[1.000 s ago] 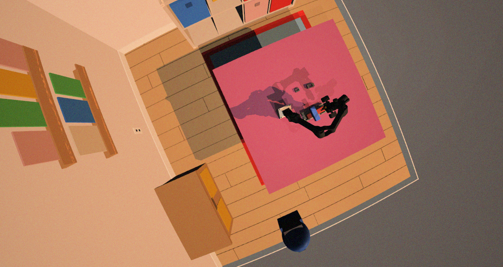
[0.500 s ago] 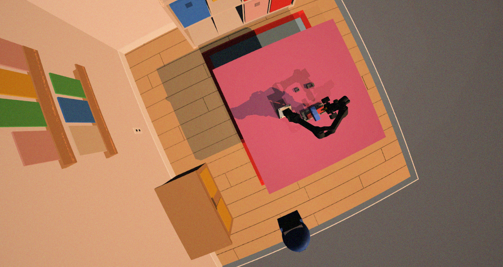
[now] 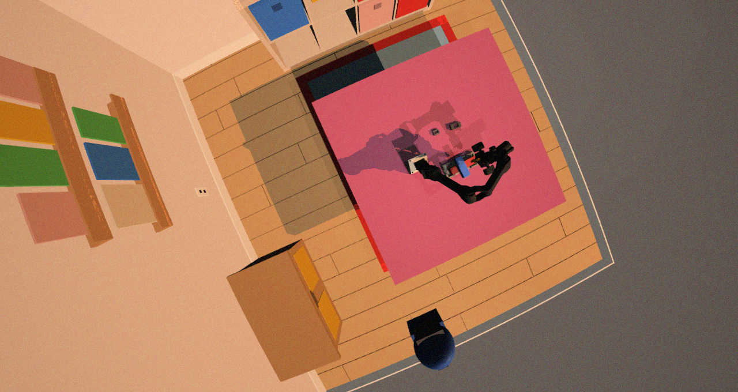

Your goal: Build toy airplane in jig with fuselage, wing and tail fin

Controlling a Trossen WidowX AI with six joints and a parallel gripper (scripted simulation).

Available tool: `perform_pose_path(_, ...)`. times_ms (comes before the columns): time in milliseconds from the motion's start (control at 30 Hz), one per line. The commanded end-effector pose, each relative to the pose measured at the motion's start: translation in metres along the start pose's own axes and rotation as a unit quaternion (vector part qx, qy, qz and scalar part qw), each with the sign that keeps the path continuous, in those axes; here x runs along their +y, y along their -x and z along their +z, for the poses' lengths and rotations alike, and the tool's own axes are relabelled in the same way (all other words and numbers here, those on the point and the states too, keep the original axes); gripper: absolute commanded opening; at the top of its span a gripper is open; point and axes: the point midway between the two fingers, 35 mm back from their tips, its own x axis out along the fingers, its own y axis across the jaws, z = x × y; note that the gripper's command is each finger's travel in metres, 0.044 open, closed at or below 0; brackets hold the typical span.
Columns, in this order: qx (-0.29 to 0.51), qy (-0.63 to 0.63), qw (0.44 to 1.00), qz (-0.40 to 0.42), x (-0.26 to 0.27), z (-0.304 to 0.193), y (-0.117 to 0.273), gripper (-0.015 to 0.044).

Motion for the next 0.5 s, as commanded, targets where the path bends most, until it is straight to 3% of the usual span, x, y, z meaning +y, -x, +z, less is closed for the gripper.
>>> perform_pose_path(0, -0.001, 0.001, 1.0, -0.001, 0.0, 0.001, -0.004, 0.0067)
perform_pose_path(467, -0.001, 0.001, 1.0, -0.002, -0.001, 0.001, -0.027, 0.0067)
